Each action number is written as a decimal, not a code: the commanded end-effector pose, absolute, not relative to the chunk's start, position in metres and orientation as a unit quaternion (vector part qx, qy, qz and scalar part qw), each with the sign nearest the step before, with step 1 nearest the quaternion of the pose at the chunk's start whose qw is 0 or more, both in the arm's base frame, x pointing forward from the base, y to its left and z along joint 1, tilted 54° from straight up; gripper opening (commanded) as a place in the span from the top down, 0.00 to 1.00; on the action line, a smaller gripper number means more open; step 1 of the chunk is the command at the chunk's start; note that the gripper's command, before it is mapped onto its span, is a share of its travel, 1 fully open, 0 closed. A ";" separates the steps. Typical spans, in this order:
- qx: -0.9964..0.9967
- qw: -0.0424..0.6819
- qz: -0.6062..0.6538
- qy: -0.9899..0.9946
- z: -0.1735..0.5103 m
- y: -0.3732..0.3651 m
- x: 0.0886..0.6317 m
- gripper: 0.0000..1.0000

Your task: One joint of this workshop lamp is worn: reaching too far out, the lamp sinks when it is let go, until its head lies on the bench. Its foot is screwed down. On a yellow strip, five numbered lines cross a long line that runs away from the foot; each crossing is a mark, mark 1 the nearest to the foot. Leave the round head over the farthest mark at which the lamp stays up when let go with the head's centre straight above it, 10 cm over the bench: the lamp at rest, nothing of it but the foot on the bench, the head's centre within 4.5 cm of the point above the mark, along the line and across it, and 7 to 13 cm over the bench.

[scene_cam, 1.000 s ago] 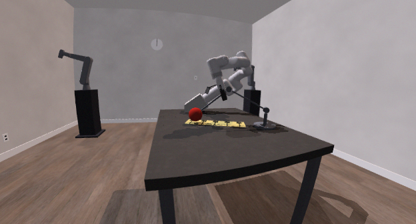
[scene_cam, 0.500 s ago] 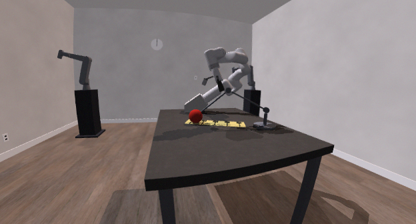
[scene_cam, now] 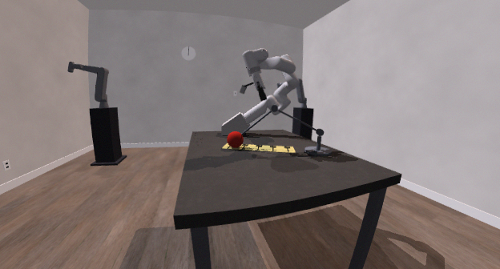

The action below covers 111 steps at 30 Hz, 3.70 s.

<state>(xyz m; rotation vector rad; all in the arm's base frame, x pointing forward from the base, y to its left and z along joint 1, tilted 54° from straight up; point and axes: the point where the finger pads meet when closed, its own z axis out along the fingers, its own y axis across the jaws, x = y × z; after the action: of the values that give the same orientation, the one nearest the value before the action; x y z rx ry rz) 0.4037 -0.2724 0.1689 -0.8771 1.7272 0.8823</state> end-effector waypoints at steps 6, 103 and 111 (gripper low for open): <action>-0.360 0.485 0.360 0.711 0.171 -0.280 0.400 0.00; -0.340 0.520 0.378 0.686 0.003 -0.178 0.425 0.00; -0.340 0.520 0.377 0.687 0.003 -0.176 0.426 0.00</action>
<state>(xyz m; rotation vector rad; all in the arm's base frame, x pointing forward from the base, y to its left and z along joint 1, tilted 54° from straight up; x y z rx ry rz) 0.4260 -0.1751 0.0024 -0.8148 1.6441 0.9095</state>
